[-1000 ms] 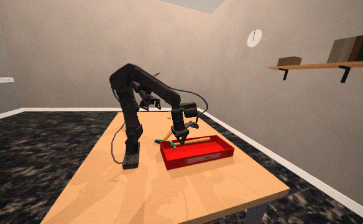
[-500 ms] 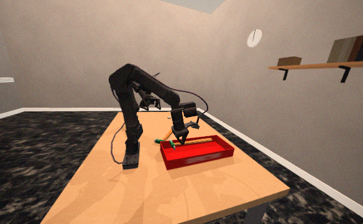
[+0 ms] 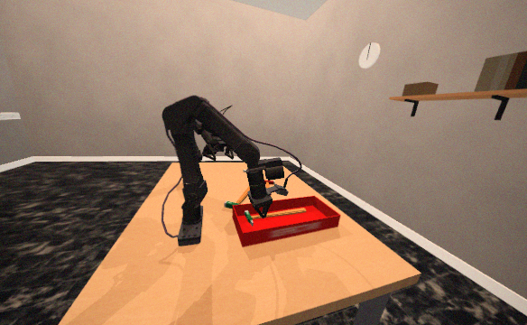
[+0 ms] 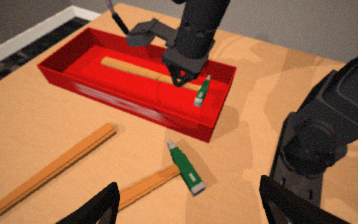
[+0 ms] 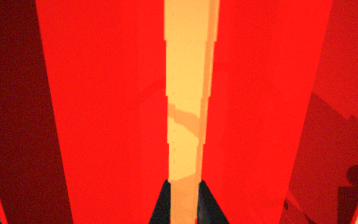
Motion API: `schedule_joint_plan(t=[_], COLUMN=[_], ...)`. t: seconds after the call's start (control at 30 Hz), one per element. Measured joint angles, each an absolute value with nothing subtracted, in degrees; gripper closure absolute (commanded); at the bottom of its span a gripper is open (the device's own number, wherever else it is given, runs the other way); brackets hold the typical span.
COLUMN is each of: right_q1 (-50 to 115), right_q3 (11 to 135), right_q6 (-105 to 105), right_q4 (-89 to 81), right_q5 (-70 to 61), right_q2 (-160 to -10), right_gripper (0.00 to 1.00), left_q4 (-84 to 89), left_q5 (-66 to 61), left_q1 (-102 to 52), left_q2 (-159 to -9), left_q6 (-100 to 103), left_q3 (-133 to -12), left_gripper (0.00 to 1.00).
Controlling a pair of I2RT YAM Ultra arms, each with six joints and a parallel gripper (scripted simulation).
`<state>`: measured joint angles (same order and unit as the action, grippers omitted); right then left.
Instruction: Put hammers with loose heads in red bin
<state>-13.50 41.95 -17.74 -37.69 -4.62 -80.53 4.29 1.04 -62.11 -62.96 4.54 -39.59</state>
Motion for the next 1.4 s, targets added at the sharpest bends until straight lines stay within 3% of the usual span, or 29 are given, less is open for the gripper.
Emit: schedule_joint_plan(t=[1.4], right_q1=[-13.50], right_q3=[38.00], right_q6=[-17.72], right_q4=[-29.71], right_q5=[-4.62], right_q2=[-83.22], right_gripper=[0.93], left_q4=[4.29], left_q5=[1.04], left_q1=[-62.11], left_q2=[-62.96], left_q6=[4.54], left_q3=[-39.59], left_gripper=[0.00])
